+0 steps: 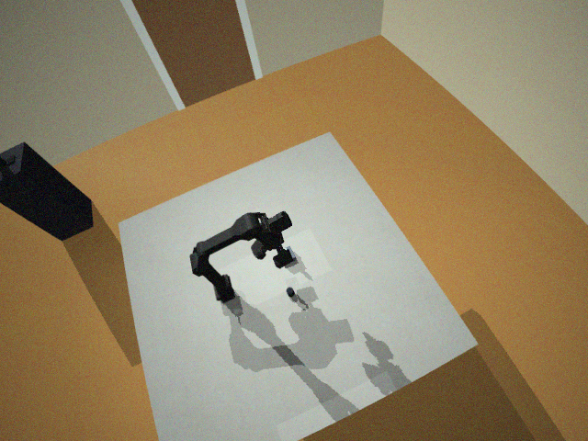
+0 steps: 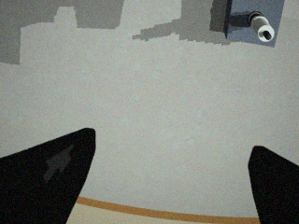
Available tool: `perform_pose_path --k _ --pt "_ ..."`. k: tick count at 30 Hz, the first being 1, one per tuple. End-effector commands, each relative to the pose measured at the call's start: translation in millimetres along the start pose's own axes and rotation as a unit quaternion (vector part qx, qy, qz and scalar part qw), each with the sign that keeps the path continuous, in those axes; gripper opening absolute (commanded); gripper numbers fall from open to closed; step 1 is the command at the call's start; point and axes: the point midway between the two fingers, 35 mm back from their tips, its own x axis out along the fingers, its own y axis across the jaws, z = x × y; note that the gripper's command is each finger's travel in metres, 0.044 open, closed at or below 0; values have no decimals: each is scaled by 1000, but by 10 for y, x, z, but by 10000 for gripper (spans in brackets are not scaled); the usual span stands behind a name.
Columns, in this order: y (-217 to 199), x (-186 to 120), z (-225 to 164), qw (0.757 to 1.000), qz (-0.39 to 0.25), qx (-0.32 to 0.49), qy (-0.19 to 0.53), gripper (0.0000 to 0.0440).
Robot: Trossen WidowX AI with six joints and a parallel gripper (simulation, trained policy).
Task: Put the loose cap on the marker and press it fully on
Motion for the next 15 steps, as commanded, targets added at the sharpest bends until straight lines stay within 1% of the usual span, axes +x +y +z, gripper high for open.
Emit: perform_pose_path --k 1,15 --pt "51 59 3 1000 -2 4 -11 328" --pt "272 303 42 998 -3 27 -57 325"
